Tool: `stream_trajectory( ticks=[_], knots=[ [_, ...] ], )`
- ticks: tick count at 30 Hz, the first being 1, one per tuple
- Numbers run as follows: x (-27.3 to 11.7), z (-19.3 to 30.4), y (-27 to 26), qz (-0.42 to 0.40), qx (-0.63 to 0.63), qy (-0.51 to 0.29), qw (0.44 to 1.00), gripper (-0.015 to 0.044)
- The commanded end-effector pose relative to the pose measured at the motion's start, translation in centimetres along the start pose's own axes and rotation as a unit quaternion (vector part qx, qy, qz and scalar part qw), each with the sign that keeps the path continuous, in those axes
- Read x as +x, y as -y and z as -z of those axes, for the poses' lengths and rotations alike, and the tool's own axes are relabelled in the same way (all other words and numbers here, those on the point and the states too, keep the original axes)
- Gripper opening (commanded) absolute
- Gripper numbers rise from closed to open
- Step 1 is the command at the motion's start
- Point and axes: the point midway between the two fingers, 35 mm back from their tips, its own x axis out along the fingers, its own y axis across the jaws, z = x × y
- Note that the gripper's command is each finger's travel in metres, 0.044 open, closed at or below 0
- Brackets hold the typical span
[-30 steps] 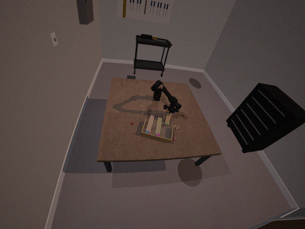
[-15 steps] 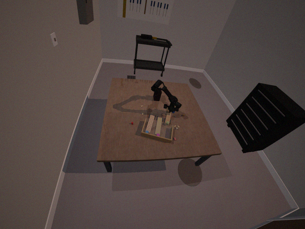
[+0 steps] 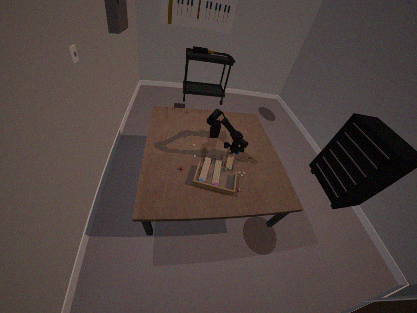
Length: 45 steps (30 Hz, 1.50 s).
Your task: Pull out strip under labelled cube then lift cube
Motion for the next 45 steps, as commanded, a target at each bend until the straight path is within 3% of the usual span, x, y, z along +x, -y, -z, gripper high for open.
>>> stream_trajectory(
  ticks=[1, 5, 10, 15, 32, 45],
  knots=[
    [0.4, 0.7, 0.4, 0.005, -0.003, -0.012, 1.000, 0.0000],
    [0.4, 0.7, 0.4, 0.005, -0.003, -0.012, 1.000, 0.0000],
    [-4.1, -0.2, -0.1, 0.004, -0.003, -0.011, 1.000, 0.0000],
    [-4.3, -0.2, -0.1, 0.004, -0.003, -0.012, 1.000, 0.0000],
    [-4.3, -6.6, 0.5, 0.005, 0.041, -0.010, 0.999, 0.0440],
    [-5.0, -11.5, 0.9, 0.006, 0.042, -0.010, 0.999, 0.0440]
  ],
)
